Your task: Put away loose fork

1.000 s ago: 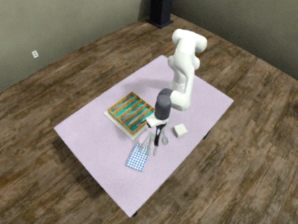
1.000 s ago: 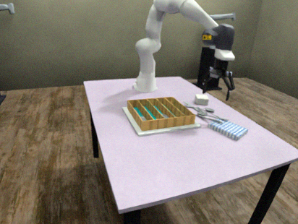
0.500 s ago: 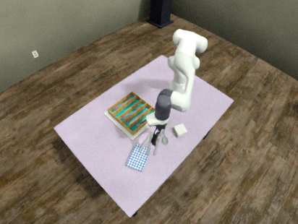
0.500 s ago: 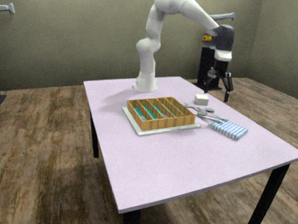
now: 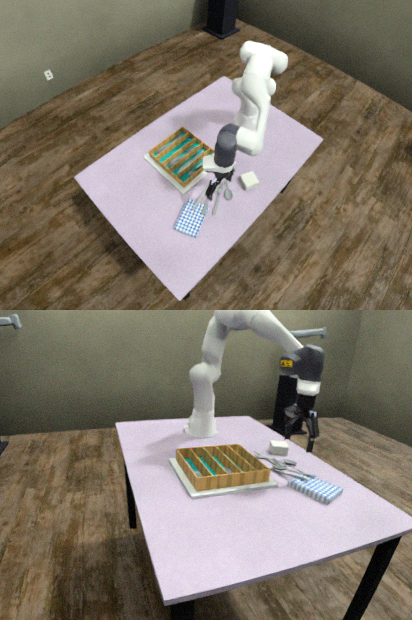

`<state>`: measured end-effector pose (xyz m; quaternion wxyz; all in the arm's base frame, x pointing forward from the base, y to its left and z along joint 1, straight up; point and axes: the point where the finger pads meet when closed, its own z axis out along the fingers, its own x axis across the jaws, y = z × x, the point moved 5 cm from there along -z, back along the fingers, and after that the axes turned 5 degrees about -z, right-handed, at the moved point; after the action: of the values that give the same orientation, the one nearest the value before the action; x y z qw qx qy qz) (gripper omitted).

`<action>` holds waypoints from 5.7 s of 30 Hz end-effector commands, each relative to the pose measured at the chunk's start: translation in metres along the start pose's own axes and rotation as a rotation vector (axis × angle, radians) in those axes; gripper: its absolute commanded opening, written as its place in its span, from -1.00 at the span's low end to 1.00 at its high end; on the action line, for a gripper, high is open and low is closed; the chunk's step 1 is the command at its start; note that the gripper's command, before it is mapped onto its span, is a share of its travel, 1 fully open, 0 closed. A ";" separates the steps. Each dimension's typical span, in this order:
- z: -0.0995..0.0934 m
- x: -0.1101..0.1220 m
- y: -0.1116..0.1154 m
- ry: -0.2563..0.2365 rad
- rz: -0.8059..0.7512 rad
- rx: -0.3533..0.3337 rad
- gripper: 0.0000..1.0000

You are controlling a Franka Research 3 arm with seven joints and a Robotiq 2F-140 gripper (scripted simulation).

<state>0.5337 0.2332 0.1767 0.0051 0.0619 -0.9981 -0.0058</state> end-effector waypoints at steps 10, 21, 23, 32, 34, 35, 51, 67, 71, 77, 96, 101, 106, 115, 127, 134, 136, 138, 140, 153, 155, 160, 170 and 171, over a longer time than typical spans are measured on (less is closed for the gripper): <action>0.004 0.000 0.001 -0.007 0.306 0.008 1.00; 0.006 0.000 0.002 -0.009 0.477 0.008 1.00; 0.007 0.000 0.002 -0.009 0.509 0.008 1.00; 0.008 0.000 0.002 -0.011 0.654 0.008 1.00; 0.009 -0.001 0.002 -0.011 0.687 0.008 1.00; 0.009 -0.001 0.003 -0.011 0.703 0.008 1.00; 0.012 -0.001 0.003 -0.015 0.958 0.008 1.00; 0.014 -0.001 0.003 -0.018 1.114 0.007 -0.48; 0.014 -0.001 0.003 -0.018 1.114 0.007 -0.48; 0.014 -0.001 0.003 -0.018 1.114 0.007 -0.48; 0.014 -0.001 0.003 -0.018 1.114 0.007 -0.48; 0.014 -0.001 0.003 -0.018 1.114 0.007 -0.48; 0.015 -0.001 0.003 -0.018 1.114 0.007 -0.48; 0.019 -0.001 0.003 -0.018 1.114 0.007 -0.48; 0.031 -0.001 0.003 -0.018 1.114 0.007 -0.48; 0.041 -0.001 0.003 -0.018 1.114 0.007 -0.48; 0.044 -0.001 0.003 -0.018 1.114 0.007 -0.48; 0.045 -0.001 0.003 -0.018 1.114 0.007 -0.48; 0.047 -0.001 0.003 -0.018 1.114 0.007 -0.48; 0.059 -0.002 0.003 -0.018 1.114 0.007 -0.48; 0.059 -0.002 0.003 -0.018 1.114 0.007 -0.48; 0.060 -0.002 0.003 -0.018 1.114 0.007 -0.48; 0.061 -0.002 0.003 -0.018 1.114 0.007 -0.48; 0.061 -0.002 0.003 -0.018 1.114 0.007 -0.48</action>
<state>0.5342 0.2373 0.1172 -0.0009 -0.4777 -0.8785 0.0011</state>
